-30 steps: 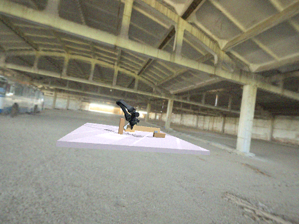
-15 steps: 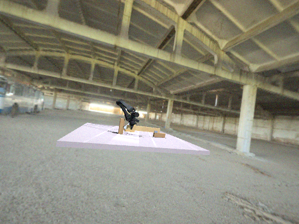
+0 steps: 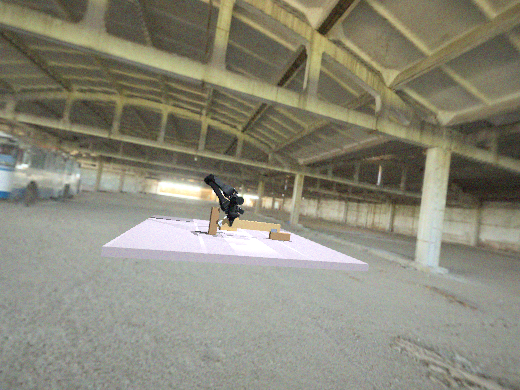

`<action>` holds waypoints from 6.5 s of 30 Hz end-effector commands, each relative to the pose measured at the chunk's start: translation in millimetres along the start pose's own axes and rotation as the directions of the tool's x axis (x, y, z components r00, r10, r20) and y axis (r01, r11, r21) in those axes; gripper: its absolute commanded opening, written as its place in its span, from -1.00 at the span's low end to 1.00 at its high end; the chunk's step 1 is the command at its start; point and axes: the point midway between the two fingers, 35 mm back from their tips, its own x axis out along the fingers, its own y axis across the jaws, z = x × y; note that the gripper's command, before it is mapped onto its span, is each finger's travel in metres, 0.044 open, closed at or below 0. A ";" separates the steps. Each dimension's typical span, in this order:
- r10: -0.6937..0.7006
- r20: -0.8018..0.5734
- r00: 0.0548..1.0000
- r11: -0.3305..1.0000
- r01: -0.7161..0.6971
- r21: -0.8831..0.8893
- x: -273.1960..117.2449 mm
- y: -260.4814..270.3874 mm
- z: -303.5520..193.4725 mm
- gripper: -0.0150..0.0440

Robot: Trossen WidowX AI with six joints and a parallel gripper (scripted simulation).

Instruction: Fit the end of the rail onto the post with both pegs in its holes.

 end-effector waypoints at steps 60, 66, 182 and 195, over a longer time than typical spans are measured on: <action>-0.005 0.000 1.000 1.000 0.005 -0.005 -2.8 -2.2 -19.6 -0.49; -0.005 0.000 1.000 1.000 0.005 -0.005 -3.0 -2.1 -21.5 -0.49; -0.005 0.000 1.000 1.000 0.005 -0.005 -1.1 -1.8 -27.0 -0.49; -0.005 0.000 1.000 1.000 0.005 -0.005 -1.2 -1.8 -27.1 -0.49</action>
